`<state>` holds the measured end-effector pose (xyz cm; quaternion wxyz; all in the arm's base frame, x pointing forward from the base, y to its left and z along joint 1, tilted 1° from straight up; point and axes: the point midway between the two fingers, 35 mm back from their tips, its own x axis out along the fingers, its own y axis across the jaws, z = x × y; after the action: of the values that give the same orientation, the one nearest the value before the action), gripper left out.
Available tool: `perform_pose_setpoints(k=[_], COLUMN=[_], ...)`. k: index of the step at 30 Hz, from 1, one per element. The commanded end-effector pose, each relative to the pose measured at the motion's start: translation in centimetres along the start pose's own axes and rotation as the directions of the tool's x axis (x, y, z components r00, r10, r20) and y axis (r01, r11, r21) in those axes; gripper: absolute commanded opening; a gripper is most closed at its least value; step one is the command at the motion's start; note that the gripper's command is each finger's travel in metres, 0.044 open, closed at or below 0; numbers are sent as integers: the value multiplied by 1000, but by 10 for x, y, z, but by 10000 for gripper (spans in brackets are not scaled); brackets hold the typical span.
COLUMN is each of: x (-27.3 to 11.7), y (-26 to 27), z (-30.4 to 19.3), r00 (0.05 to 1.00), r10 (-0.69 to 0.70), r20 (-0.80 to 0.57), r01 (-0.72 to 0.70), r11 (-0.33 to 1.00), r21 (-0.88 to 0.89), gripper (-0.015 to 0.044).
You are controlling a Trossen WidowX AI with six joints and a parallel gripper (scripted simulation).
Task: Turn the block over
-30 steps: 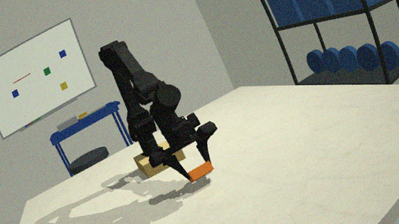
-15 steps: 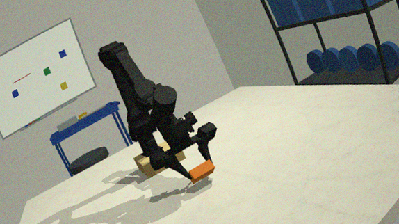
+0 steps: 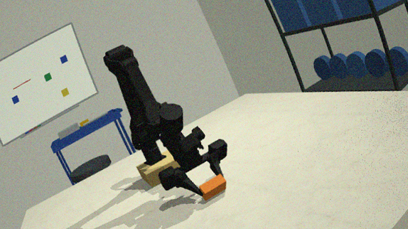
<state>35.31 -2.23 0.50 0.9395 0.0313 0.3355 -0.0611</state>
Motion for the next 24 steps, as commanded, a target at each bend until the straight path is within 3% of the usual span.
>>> perform_pose_setpoints(k=[1, 24], x=[3, -17], y=[-1, -3], z=[-13, -23], r00=[1000, 957], r10=[-6, -6], r20=[10, 290], r01=[6, 0], r11=[1000, 1000], r21=[5, 22], gripper=[0, 0])
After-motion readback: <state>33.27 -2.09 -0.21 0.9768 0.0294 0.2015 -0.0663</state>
